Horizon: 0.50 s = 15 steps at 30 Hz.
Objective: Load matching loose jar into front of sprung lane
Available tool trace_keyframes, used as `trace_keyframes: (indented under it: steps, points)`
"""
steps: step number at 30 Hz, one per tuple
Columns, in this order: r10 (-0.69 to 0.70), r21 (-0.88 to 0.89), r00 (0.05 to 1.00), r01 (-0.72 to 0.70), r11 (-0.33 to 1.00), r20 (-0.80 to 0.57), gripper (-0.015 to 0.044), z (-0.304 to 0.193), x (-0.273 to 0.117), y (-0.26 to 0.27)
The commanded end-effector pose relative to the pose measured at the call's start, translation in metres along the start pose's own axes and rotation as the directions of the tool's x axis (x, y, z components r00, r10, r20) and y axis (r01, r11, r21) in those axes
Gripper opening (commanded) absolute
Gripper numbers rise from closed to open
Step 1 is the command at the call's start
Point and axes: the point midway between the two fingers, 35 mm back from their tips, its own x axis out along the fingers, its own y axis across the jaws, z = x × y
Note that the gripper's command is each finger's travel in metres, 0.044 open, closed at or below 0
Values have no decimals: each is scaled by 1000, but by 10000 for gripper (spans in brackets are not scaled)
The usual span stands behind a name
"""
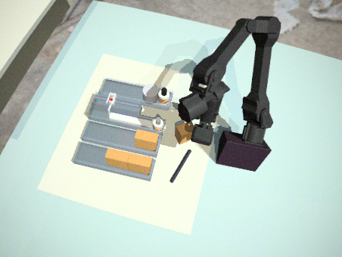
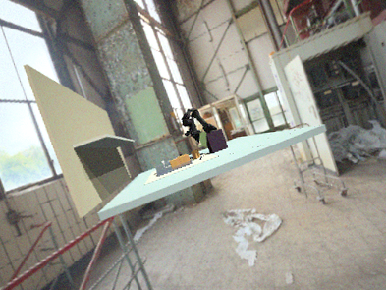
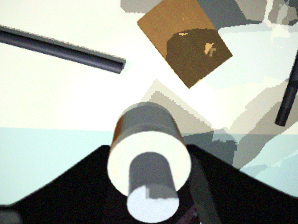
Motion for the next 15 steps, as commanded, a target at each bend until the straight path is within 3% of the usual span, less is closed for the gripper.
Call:
trace_keyframes:
  steps: [1,15]
  points:
    - [5,-14,1000,-5,1000,5,0,17,2,1]
    - [23,-14,1000,-22,1000,19,0,76,19,-7]
